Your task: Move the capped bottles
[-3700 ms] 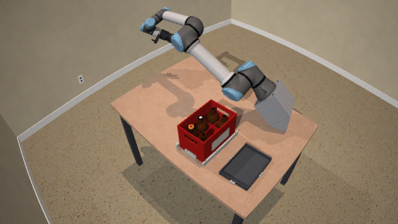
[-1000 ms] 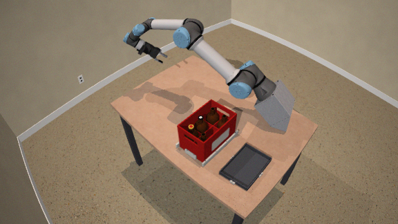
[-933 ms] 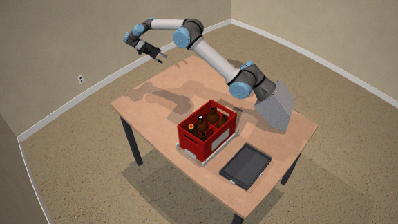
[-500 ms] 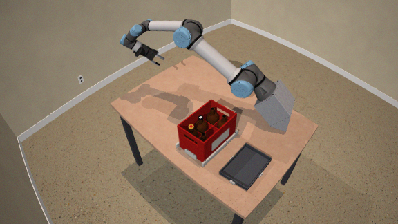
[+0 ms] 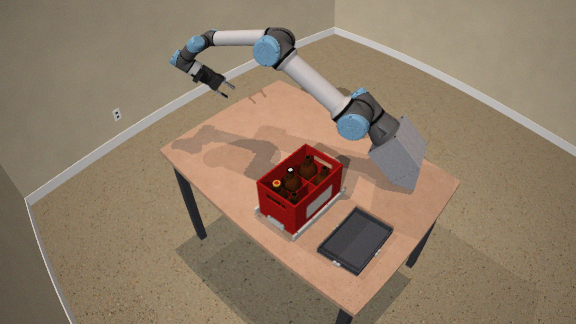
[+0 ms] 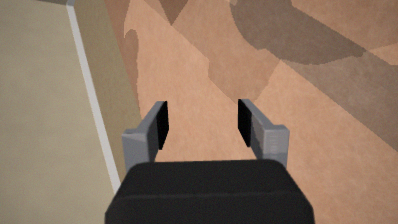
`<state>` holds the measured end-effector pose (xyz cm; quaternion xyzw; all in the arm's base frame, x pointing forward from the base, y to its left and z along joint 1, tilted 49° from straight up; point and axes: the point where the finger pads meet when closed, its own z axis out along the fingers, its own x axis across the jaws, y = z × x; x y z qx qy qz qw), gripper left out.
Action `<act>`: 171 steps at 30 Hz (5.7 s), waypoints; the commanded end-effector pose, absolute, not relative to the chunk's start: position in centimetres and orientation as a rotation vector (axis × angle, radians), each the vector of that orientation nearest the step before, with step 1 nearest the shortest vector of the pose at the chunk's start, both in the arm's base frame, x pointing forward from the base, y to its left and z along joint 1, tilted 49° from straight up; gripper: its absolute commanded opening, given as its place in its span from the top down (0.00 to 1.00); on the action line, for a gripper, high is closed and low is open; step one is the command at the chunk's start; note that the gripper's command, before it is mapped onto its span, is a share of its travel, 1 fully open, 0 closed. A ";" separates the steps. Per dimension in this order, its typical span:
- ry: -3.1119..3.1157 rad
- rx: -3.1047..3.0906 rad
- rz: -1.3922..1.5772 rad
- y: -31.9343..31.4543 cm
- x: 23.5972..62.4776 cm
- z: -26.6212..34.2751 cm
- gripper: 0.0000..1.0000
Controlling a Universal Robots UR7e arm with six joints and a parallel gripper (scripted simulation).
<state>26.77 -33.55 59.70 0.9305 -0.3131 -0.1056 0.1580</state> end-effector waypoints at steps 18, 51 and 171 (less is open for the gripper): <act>-0.815 2.681 -0.285 -30.1 31.0 59.7 0.00; -0.555 2.733 -0.239 -23.7 36.2 59.7 0.00; 0.216 2.606 0.074 -1.9 41.4 55.1 0.00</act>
